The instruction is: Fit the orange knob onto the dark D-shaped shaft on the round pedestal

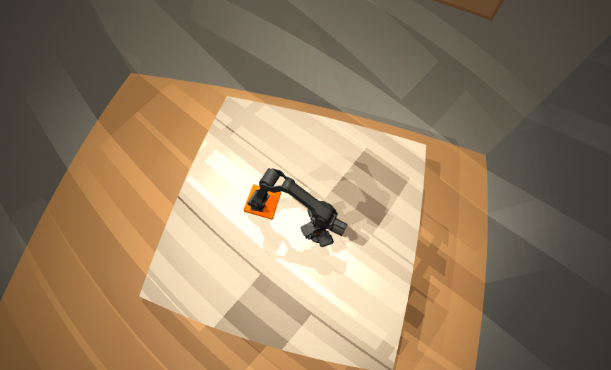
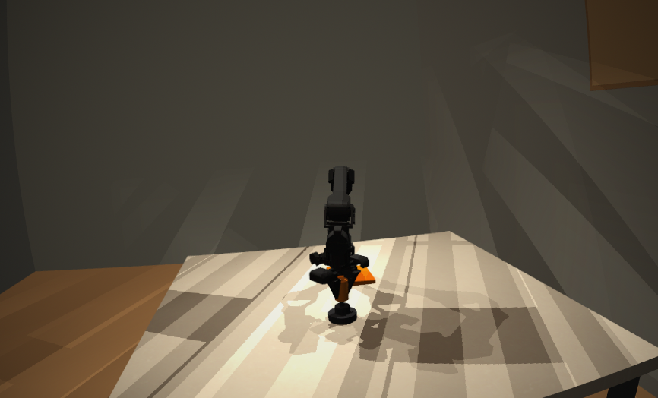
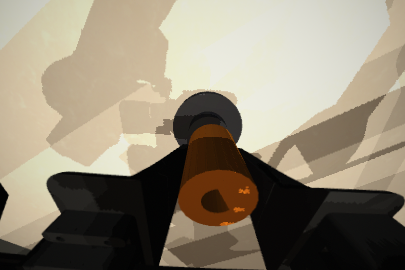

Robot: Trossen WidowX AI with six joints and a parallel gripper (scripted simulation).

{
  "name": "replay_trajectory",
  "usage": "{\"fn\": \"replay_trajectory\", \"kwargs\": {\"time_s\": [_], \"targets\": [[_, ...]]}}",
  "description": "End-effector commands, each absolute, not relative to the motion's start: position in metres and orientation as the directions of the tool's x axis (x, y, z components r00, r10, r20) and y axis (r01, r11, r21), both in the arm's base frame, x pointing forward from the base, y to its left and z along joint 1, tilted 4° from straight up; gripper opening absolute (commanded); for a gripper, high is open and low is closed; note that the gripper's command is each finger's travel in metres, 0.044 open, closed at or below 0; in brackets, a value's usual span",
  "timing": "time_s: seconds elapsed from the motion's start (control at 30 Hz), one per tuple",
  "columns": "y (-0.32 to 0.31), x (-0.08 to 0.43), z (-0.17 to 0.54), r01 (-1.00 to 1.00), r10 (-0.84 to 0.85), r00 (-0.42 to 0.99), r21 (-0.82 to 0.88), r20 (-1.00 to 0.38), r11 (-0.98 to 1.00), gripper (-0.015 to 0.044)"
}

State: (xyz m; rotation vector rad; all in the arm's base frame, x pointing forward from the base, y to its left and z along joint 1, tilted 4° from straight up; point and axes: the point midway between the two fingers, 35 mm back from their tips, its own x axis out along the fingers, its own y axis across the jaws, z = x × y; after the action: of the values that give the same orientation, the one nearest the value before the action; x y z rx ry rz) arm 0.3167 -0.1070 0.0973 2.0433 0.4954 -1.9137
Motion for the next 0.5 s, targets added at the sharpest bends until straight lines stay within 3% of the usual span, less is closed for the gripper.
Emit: {"fn": "replay_trajectory", "kwargs": {"time_s": [0.0, 0.47], "targets": [[-0.1078, 0.3191, 0.0962, 0.438, 0.044, 0.062, -0.013, -0.997, -0.899, 0.0000], [-0.1073, 0.3181, 0.0948, 0.438, 0.044, 0.062, -0.013, -0.997, -0.899, 0.0000]]}}
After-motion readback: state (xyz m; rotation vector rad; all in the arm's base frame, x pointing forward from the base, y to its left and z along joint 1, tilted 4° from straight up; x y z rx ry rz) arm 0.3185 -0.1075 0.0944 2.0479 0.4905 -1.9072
